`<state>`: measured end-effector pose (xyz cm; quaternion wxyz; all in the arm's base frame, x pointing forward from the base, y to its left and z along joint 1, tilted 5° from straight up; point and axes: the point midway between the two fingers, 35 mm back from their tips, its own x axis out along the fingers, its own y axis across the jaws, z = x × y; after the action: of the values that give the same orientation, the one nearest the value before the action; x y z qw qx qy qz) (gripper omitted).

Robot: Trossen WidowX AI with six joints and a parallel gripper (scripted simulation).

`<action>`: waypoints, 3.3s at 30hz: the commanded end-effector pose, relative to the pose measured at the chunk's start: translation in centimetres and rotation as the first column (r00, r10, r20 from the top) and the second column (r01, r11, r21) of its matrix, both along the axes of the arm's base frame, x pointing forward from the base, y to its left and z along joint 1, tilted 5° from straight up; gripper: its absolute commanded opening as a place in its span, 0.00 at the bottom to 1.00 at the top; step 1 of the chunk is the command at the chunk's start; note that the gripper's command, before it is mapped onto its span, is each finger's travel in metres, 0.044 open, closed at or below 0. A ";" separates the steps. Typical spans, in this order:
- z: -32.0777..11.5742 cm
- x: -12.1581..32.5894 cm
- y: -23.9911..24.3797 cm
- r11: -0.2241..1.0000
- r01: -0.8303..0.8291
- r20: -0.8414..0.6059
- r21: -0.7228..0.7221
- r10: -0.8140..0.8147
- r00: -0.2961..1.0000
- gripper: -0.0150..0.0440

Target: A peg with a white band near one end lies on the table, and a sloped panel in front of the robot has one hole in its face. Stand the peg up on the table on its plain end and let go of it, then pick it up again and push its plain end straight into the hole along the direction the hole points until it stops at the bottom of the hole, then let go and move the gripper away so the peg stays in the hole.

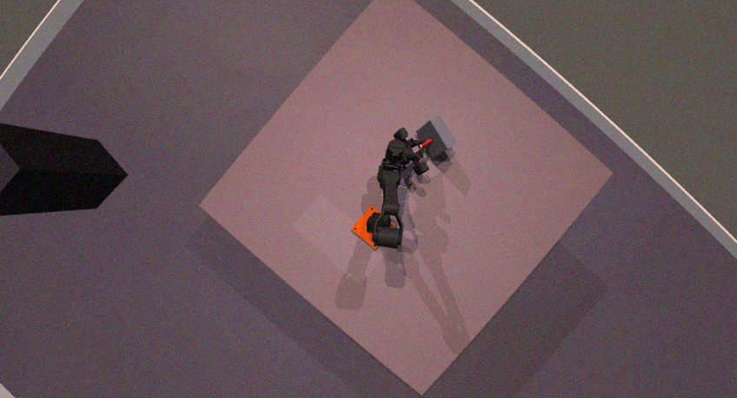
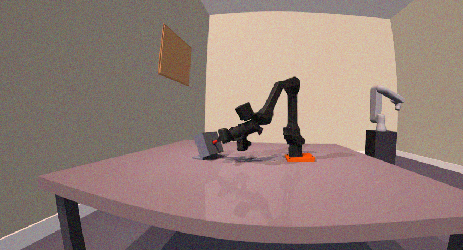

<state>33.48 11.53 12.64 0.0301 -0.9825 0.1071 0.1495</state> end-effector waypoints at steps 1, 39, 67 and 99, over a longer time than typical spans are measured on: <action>0.1 0.3 0.0 1.000 -0.003 0.003 0.001 0.003 1.000 0.25; -0.3 1.1 -0.2 1.000 0.002 -0.001 -0.002 -0.002 1.000 0.34; 0.3 -0.9 0.6 1.000 0.002 -0.010 0.005 -0.002 1.000 1.00; 1.2 -4.8 2.0 1.000 0.001 -0.016 0.009 -0.001 1.000 1.00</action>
<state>29.19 13.43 13.64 0.0313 -0.9808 0.1064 0.1605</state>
